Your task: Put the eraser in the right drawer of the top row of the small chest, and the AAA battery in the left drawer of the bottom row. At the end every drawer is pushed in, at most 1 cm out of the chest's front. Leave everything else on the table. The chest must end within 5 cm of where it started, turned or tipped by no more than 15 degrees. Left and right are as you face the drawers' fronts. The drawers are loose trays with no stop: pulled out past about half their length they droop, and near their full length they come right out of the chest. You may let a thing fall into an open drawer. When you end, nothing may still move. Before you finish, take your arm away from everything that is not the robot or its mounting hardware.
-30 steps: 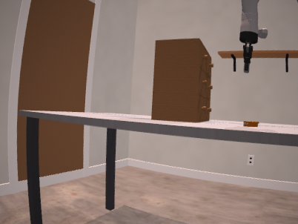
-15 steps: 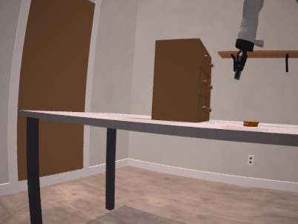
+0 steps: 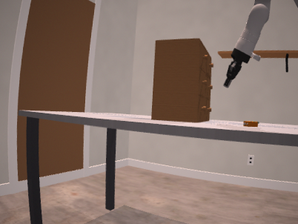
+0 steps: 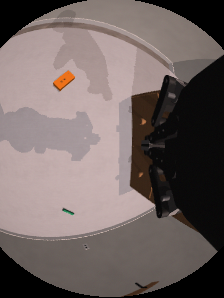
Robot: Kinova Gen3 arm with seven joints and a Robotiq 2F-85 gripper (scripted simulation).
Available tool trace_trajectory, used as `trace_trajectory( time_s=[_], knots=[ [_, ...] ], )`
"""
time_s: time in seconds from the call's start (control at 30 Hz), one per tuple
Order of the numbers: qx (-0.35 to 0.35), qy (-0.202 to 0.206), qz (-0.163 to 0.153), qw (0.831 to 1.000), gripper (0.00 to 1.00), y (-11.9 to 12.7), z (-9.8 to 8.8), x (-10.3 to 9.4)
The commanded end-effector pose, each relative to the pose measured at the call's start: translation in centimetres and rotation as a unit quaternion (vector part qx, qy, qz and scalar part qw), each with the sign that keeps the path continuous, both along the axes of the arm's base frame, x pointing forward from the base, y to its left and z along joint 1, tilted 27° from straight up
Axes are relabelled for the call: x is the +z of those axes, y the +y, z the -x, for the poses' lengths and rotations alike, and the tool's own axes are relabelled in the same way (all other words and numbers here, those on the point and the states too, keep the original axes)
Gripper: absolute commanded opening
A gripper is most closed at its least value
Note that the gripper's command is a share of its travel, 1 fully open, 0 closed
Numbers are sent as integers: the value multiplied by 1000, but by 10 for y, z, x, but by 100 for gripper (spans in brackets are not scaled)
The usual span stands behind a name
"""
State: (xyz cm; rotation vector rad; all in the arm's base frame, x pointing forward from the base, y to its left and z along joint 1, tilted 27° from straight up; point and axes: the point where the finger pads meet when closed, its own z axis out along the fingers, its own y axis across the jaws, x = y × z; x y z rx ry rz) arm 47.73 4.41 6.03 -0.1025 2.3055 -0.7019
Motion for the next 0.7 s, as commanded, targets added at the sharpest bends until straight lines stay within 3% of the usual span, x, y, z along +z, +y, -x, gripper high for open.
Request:
trace_trajectory(
  time_s=[0.0,0.33,0.67],
  knots=[
    [1,-28,11,1000,0,-15,-7,-6],
    [38,-123,20,992,0,-27,-28,-10],
    [85,-178,26,980,0,-28,-33,-14]
  ],
)
